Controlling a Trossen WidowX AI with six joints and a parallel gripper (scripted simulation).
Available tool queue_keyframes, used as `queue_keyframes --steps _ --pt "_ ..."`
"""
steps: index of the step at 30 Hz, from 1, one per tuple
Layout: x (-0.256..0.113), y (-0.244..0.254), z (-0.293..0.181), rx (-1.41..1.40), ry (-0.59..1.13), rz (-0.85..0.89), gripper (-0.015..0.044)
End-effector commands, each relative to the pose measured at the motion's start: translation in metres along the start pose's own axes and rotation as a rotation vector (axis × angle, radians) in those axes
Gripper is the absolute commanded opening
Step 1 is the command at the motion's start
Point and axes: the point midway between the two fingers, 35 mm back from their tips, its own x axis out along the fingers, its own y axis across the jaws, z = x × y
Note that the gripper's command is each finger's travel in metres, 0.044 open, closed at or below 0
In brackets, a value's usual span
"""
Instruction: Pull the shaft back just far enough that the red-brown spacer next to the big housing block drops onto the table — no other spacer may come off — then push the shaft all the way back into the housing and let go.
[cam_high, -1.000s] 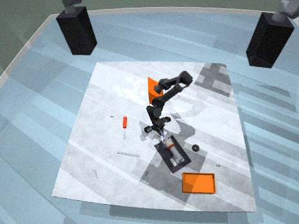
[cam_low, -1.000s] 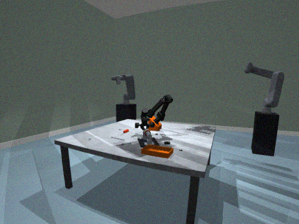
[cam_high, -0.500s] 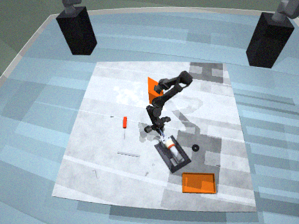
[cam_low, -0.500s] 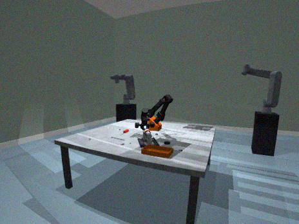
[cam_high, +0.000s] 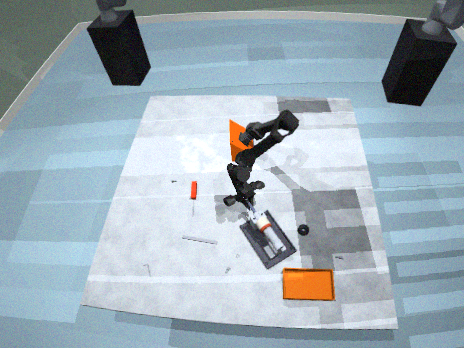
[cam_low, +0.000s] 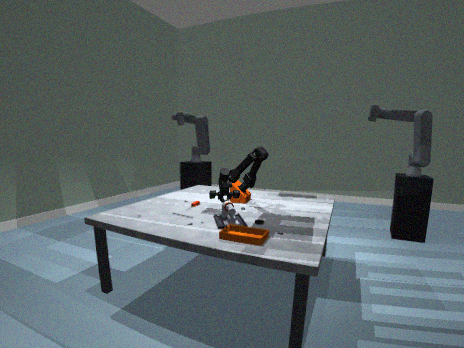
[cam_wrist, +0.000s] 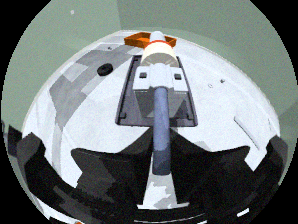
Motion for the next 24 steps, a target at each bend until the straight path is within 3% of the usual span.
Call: queue_keyframes --steps 1,24 --pt "-0.0015 0.0002 -0.0018 0.002 0.000 0.001 0.0000" --pt "-0.0034 0.0002 -0.0037 0.003 0.000 0.001 0.0000"
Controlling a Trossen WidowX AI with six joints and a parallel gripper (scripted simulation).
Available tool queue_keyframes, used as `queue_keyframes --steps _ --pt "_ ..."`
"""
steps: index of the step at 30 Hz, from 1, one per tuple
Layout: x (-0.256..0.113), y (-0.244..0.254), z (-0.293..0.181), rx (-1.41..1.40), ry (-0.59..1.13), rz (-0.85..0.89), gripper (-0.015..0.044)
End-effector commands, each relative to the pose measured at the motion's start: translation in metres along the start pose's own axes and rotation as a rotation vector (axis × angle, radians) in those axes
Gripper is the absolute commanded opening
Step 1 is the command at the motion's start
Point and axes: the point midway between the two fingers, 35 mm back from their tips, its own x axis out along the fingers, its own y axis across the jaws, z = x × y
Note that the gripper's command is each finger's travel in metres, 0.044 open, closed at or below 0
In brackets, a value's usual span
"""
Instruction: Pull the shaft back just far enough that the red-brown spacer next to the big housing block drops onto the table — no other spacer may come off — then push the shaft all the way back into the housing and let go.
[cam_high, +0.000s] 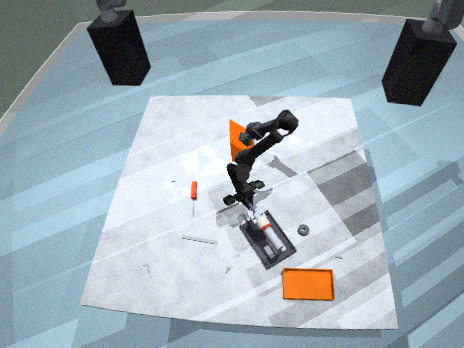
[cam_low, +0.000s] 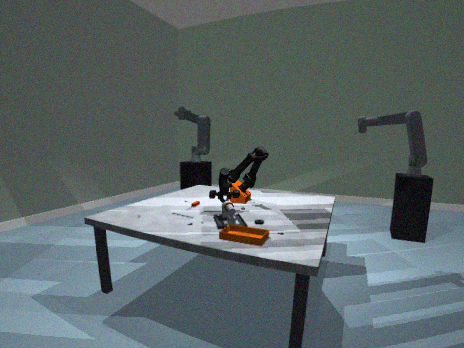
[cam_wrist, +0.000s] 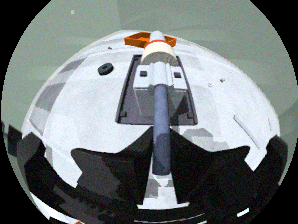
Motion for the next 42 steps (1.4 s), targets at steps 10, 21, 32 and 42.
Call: queue_keyframes --steps 10,21,32,42 --pt "-0.0023 0.0002 -0.0026 0.003 0.000 0.001 0.0000" --pt "-0.0032 0.0002 -0.0035 0.003 0.000 0.001 0.0000" --pt "-0.0041 0.0002 -0.0044 0.003 0.001 0.001 0.0000" --pt "-0.0049 0.0002 -0.0052 0.003 0.001 0.001 0.0000"
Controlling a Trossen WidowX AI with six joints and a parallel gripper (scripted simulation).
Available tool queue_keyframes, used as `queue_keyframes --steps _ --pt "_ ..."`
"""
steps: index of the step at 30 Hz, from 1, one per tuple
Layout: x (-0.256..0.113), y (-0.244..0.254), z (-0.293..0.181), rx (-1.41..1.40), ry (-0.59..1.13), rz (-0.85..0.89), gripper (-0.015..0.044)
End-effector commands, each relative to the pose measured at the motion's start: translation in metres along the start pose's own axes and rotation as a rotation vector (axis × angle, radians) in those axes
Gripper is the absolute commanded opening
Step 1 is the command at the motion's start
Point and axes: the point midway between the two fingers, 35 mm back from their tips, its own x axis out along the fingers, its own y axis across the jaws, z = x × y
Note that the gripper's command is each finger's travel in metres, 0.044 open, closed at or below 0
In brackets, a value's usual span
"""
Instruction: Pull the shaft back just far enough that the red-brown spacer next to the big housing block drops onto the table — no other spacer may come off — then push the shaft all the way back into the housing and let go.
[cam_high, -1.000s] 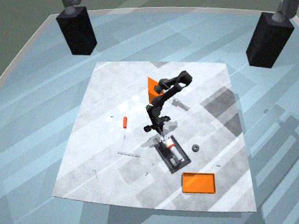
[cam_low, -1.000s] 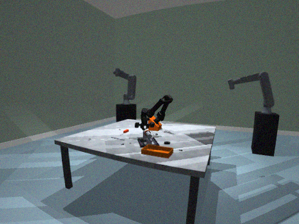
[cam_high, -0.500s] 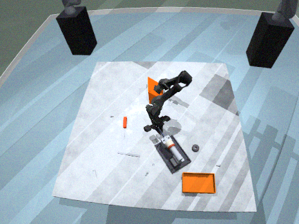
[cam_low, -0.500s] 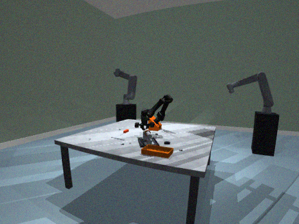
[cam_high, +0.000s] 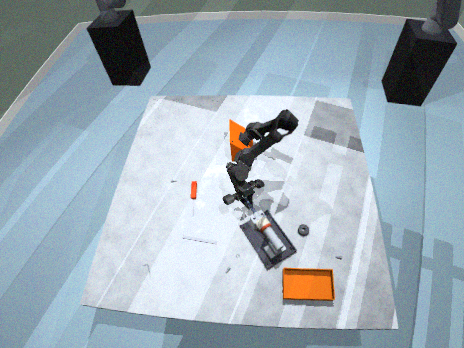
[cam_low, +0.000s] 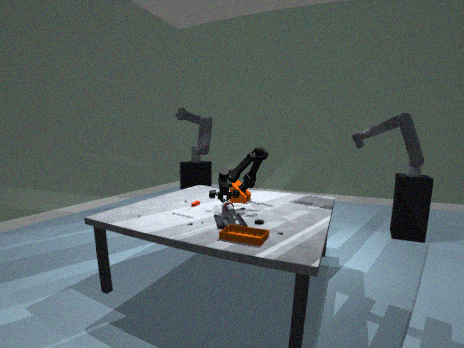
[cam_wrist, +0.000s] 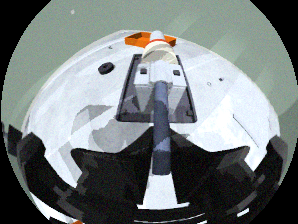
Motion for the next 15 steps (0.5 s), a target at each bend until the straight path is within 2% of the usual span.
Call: queue_keyframes --steps 1,15 --pt "-0.0015 0.0003 -0.0019 0.003 0.001 0.001 0.0000" --pt "-0.0027 0.0003 -0.0031 0.003 0.001 0.001 0.0000"
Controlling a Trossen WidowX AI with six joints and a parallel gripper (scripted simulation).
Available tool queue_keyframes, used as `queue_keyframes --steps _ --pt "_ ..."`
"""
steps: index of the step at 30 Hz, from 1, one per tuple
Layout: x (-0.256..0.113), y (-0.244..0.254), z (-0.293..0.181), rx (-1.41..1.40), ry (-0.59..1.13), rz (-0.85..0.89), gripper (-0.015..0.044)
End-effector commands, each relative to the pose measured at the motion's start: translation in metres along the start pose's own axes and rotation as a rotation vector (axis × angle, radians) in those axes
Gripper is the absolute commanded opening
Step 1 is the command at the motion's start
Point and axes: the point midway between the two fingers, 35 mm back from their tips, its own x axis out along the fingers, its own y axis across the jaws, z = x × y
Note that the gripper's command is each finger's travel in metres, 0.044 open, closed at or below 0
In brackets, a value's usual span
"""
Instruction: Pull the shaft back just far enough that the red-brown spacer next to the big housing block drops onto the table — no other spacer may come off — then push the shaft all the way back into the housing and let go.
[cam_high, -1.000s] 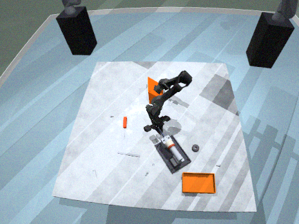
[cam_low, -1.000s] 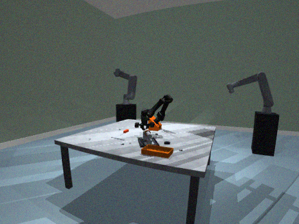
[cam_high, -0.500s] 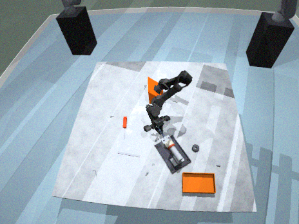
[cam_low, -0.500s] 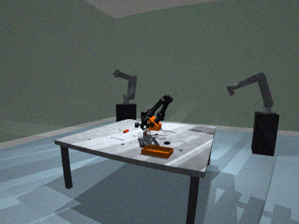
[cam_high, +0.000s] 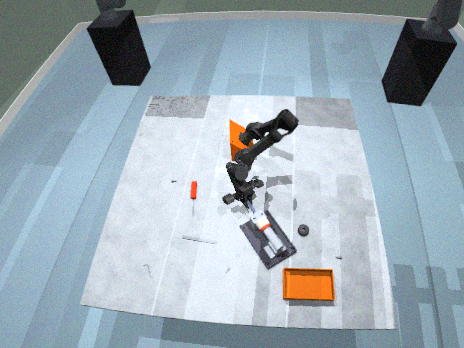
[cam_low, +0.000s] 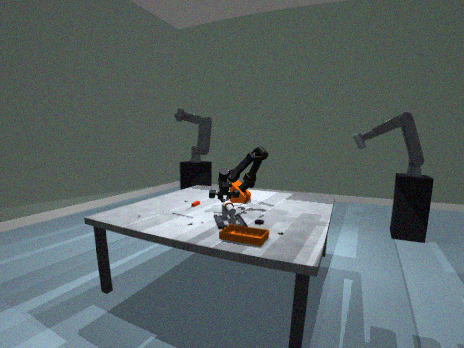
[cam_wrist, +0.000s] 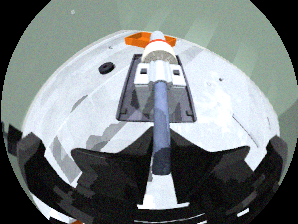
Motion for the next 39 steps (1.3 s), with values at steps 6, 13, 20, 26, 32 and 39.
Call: queue_keyframes --steps 6,13,20,26,32,39 --pt "-0.0018 0.0004 -0.0028 0.004 0.001 0.001 0.0000" --pt "-0.0024 0.0004 -0.0034 0.004 0.002 0.001 0.0000" --pt "-0.0030 0.0004 -0.0040 0.004 0.002 0.001 0.0000" --pt "-0.0035 0.0004 -0.0045 0.004 0.002 0.001 0.0000" --pt "-0.0040 0.0004 -0.0050 0.004 0.002 0.001 0.0000" --pt "-0.0046 0.0004 -0.0056 0.004 0.002 0.001 0.0000"
